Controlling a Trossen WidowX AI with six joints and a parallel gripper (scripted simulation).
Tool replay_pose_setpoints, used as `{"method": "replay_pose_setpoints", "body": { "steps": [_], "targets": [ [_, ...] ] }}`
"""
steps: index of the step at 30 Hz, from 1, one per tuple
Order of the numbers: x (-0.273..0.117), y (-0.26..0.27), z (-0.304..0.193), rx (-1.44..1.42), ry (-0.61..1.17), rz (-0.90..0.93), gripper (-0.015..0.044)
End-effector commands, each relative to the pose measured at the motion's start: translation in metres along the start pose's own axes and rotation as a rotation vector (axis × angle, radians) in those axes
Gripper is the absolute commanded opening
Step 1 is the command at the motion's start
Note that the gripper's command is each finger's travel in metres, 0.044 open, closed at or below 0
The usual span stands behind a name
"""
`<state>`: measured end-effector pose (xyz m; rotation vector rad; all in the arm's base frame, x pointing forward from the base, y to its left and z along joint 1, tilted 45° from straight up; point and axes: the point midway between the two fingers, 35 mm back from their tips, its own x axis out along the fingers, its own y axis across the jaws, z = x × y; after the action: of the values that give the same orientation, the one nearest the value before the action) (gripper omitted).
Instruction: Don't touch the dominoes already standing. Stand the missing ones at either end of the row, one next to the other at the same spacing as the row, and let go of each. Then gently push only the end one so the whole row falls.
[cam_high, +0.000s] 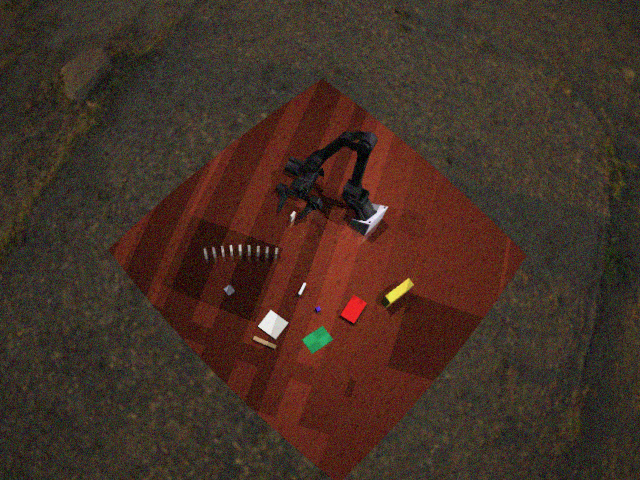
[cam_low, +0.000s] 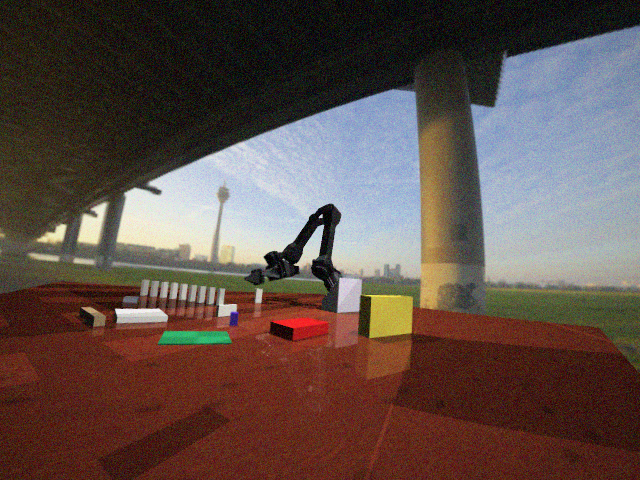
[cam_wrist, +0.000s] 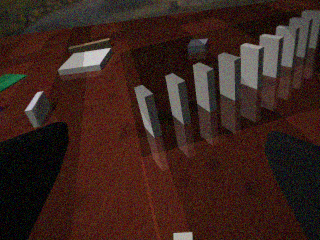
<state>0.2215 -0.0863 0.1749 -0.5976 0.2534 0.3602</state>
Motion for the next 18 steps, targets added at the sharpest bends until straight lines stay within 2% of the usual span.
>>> {"method": "replay_pose_setpoints", "body": {
  "steps": [1, 5, 10, 18],
  "targets": [
    [0.018, -0.003, 0.003, 0.256, 0.123, 0.062, 0.0440],
    [0.039, 0.000, 0.013, 0.553, 0.292, 0.087, 0.0440],
    [0.056, 0.006, 0.031, 0.836, 0.474, 0.023, 0.0440],
    [0.048, 0.028, 0.022, 1.173, 0.819, -0.263, 0.0440]
  ]
}}
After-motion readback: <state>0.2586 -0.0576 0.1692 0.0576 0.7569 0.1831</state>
